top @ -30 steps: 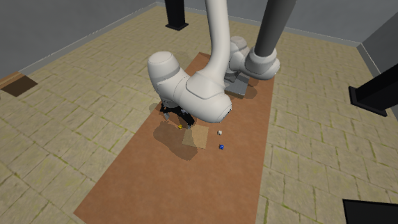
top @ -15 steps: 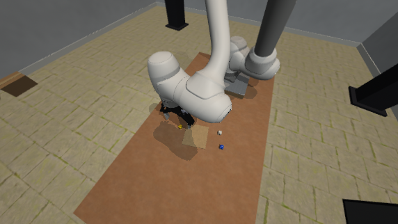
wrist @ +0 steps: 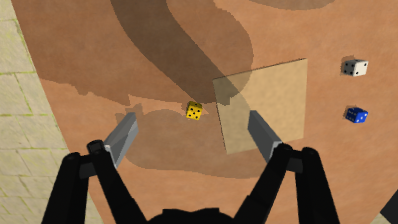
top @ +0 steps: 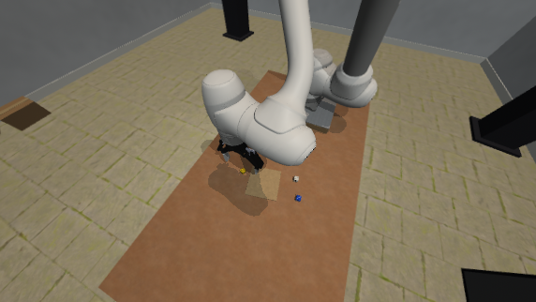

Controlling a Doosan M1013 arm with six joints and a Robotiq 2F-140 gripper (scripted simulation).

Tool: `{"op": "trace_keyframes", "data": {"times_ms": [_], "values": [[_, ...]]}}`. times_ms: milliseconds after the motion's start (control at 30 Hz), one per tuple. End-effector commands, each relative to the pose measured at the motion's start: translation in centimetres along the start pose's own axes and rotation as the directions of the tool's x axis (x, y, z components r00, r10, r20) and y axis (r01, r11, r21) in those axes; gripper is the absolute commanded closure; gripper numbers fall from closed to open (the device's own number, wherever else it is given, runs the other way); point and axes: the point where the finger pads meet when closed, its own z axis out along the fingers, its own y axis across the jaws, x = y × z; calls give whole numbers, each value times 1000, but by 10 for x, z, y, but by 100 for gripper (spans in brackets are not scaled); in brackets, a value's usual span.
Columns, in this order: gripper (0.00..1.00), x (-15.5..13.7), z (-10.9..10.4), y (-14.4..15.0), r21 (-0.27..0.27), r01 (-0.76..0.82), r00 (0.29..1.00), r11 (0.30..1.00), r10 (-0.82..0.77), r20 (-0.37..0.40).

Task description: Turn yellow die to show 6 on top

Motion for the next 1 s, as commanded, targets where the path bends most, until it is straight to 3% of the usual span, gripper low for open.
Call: {"op": "trace_keyframes", "data": {"times_ms": [0, 200, 467, 533, 967], "values": [[0, 1, 0, 5, 0, 0, 1000, 1000, 0, 0], [0, 10, 0, 37, 0, 0, 1000, 1000, 0, 0], [0, 28, 0, 102, 0, 0, 1000, 1000, 0, 0], [0, 28, 0, 102, 0, 0, 1000, 1000, 0, 0], [0, 55, 0, 202, 0, 0, 1000, 1000, 0, 0]]}}
